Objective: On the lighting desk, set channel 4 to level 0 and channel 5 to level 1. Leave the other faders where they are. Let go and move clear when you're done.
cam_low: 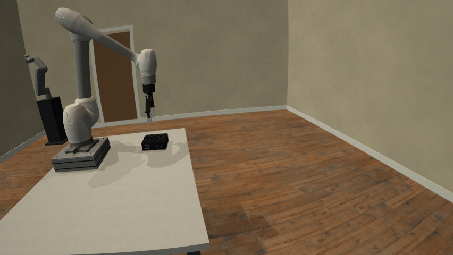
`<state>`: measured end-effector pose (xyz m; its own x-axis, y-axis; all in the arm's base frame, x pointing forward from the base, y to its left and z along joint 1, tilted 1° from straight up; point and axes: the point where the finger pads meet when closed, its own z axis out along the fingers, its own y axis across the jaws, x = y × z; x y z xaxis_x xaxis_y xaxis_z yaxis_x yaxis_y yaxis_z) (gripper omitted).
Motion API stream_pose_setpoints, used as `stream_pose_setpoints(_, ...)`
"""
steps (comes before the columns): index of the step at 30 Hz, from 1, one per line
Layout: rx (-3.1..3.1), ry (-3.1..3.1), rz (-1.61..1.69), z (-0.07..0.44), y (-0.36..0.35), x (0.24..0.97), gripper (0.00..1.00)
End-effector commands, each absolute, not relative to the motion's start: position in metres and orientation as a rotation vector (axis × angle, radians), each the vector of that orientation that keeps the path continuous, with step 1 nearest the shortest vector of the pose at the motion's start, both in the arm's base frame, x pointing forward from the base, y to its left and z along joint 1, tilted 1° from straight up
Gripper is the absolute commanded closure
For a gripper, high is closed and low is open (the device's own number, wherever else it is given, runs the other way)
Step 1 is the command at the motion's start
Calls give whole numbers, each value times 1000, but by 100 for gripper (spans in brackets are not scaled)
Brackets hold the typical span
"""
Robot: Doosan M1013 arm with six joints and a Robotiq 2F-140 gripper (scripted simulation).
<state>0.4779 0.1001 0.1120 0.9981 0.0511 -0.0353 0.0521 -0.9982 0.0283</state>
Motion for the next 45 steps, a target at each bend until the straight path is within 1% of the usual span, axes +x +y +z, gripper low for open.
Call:
stream_pose_setpoints(1,3159,108,-9,111,131,475,0)
stream_pose_setpoints(17,3159,104,-9,111,131,475,0)
stream_pose_setpoints(25,3153,-82,-17,114,137,475,0)
stream_pose_setpoints(31,3067,-634,-30,123,156,476,0)
stream_pose_setpoints(40,2871,-1246,-30,144,199,475,0)
stream_pose_setpoints(42,2871,-1246,-30,144,199,475,0)
stream_pose_setpoints(43,2776,-1435,-27,146,203,475,0)
stream_pose_setpoints(45,2719,-1543,-25,150,211,474,0)
